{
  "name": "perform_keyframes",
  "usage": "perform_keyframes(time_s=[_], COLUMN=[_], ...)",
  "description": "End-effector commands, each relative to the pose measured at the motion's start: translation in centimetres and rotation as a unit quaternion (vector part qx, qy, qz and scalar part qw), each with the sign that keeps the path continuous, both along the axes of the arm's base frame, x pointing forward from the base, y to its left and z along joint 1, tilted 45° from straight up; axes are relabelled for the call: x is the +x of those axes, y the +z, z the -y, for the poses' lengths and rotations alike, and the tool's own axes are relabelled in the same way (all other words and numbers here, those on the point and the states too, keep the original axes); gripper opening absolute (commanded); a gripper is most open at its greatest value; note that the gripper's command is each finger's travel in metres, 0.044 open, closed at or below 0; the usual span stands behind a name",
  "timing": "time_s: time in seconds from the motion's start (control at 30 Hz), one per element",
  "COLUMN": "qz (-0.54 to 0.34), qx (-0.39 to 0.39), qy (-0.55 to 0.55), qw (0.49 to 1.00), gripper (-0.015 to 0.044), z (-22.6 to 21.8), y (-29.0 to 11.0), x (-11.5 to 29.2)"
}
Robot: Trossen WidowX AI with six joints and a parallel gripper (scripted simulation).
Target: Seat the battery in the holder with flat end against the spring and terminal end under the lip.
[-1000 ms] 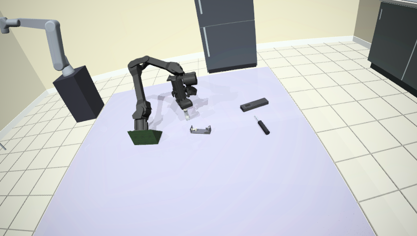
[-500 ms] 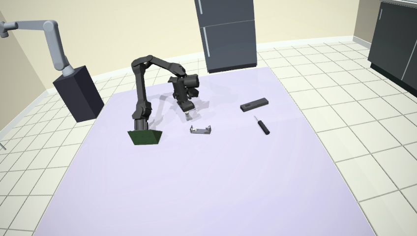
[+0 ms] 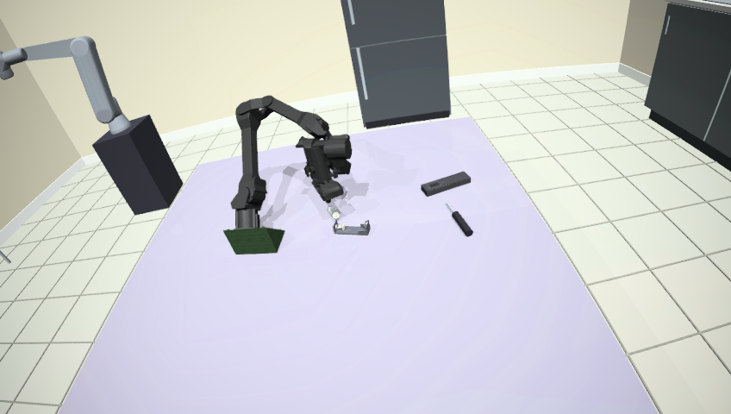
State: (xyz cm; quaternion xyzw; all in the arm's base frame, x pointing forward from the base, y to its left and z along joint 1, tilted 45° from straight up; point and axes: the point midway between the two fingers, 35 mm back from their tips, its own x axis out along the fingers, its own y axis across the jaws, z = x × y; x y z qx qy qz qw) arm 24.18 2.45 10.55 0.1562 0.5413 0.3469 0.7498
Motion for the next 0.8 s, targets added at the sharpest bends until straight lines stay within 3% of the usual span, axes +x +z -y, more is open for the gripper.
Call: perform_keyframes(time_s=[0.0,0.47,0.77], qz=[-0.001,-0.003,0.002], qx=[-0.001,-0.003,-0.004], qy=[0.001,0.001,-0.001], qw=[1.000,1.000,1.000], gripper=[0.0000,0.0000,0.0000], z=[0.2,5.6,5.6], y=[-0.2,5.2,5.4], x=[0.1,-1.2,-1.2])
